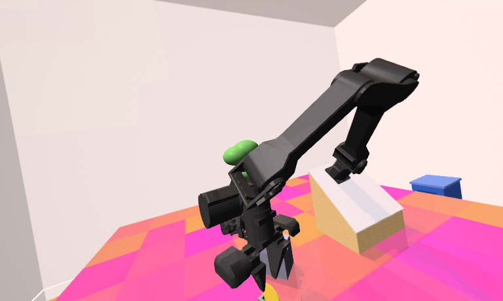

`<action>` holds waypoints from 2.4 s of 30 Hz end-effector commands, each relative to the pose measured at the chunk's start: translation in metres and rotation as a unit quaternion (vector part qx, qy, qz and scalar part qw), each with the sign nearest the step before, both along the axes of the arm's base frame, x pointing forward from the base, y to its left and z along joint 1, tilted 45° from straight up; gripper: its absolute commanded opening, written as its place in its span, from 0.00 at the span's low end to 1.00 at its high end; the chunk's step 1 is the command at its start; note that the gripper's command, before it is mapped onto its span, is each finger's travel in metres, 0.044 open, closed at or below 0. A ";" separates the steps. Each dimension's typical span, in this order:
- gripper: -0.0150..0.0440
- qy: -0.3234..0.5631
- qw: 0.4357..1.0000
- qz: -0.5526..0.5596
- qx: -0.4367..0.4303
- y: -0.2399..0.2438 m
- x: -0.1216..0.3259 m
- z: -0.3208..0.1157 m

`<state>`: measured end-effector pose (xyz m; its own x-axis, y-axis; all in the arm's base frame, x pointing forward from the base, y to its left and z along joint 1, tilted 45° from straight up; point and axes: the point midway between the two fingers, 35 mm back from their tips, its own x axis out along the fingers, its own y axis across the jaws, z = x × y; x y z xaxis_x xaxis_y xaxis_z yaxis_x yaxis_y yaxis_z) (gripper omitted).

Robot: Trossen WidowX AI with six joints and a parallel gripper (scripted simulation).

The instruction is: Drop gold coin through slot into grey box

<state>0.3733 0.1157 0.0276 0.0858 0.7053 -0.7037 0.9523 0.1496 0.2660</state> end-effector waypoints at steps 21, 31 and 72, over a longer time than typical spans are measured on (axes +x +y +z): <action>0.53 0.003 1.000 -0.002 0.000 0.027 0.001 -0.029; 0.26 0.003 1.000 -0.002 0.001 0.030 0.001 -0.031; 0.25 -0.005 1.000 -0.001 -0.006 -0.019 0.001 0.014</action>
<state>0.3744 0.1029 0.0339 0.0893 0.6929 -0.7155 0.9514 0.1533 0.2672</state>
